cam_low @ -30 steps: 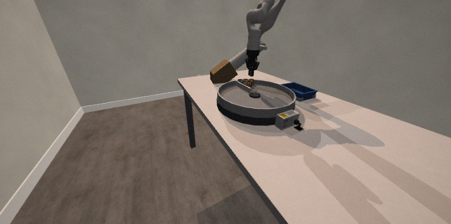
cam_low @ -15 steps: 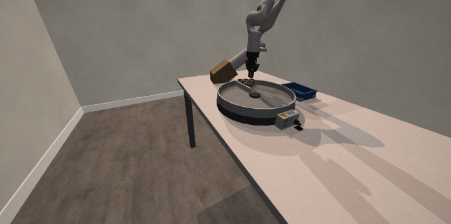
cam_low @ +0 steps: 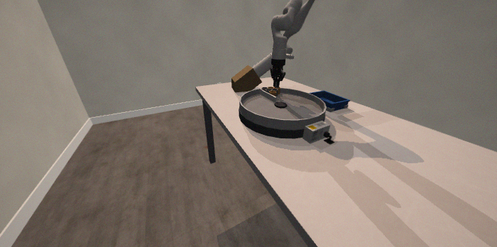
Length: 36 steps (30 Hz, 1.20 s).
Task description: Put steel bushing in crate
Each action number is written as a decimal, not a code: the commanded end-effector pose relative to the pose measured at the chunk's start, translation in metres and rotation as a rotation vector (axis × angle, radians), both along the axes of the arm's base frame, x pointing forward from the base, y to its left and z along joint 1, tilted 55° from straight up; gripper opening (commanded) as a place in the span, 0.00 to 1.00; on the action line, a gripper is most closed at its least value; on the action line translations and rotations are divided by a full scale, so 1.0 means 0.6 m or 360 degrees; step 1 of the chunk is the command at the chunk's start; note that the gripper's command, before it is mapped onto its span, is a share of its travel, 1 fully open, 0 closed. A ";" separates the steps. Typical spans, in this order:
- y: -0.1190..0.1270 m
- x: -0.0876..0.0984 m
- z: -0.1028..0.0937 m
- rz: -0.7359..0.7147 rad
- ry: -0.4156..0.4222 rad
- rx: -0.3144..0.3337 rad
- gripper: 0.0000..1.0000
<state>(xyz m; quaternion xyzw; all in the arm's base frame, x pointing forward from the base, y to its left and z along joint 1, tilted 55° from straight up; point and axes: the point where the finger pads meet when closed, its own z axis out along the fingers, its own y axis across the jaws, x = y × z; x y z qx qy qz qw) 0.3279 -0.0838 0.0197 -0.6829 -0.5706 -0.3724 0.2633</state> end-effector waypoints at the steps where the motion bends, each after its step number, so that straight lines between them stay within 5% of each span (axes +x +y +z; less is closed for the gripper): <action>1: 0.012 0.001 -0.007 0.0005 0.0003 0.0007 0.18; 36: 0.031 0.006 -0.021 0.0005 0.0003 0.0007 0.18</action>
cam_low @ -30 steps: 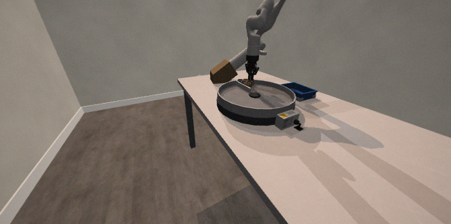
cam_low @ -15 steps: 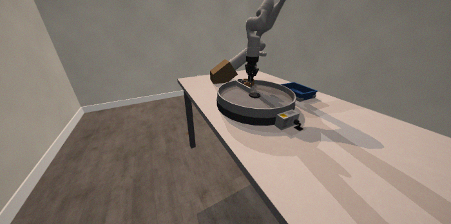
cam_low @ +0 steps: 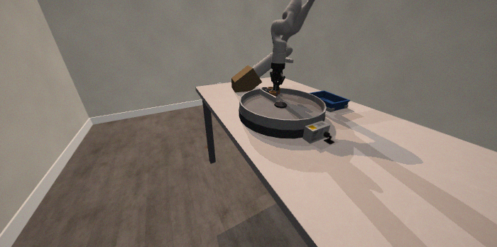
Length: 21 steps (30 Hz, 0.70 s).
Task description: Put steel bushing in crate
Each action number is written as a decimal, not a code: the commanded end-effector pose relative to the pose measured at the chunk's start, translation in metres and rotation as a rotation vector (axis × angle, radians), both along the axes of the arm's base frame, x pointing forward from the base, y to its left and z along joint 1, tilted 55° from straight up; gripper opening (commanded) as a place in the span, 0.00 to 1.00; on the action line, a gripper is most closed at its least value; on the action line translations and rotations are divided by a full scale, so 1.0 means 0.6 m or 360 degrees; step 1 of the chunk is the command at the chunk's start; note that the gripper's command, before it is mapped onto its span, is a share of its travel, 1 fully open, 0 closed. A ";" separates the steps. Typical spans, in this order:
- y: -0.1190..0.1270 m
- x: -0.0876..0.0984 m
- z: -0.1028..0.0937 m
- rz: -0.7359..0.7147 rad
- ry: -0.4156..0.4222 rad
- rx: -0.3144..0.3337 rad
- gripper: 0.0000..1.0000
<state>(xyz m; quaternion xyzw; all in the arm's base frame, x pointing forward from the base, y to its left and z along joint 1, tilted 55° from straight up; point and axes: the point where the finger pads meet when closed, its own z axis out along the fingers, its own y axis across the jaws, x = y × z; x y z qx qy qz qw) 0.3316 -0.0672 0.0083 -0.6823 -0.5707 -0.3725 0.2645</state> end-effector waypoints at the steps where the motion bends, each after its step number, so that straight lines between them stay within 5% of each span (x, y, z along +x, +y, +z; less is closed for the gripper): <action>1: 0.004 0.000 -0.002 0.0002 0.0002 0.0004 0.18; 21: 0.012 0.002 -0.008 0.0002 0.0002 0.0004 0.18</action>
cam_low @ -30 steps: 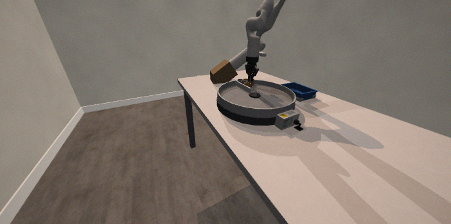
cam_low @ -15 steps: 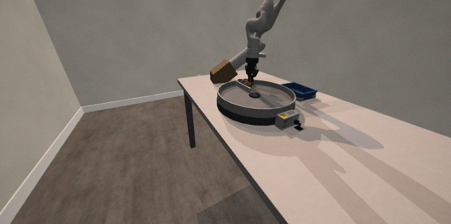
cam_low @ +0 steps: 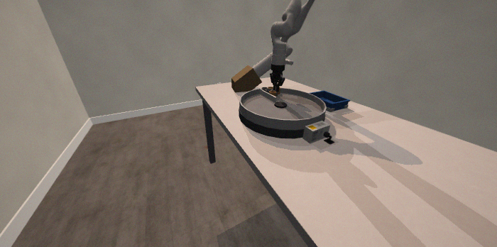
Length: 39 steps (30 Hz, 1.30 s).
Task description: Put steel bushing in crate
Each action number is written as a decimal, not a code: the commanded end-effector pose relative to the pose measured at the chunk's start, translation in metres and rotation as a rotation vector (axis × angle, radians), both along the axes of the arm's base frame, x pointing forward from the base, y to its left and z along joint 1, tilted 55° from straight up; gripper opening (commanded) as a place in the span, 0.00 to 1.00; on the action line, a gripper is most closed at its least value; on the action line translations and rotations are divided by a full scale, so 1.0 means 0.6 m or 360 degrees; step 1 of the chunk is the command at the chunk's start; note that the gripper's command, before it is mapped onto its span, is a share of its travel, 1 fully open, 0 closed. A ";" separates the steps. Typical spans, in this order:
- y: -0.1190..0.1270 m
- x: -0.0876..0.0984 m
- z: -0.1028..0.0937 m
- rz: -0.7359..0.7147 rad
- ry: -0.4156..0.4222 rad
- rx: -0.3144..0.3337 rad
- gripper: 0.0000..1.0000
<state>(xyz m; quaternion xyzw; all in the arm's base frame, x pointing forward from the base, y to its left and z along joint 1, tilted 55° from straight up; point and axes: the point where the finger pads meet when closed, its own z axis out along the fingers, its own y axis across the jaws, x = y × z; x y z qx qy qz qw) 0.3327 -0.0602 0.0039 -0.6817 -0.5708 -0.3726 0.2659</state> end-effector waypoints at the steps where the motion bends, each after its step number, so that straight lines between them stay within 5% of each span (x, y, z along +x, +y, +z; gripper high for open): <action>1: 0.000 0.000 0.000 -0.0001 0.0001 0.0000 0.18; 8: 0.000 0.000 0.000 -0.0001 0.0001 0.0000 0.18; 9: 0.000 0.000 0.000 -0.0001 0.0001 0.0000 0.00; 39: -0.002 0.004 0.001 -0.0005 -0.0006 -0.0002 0.00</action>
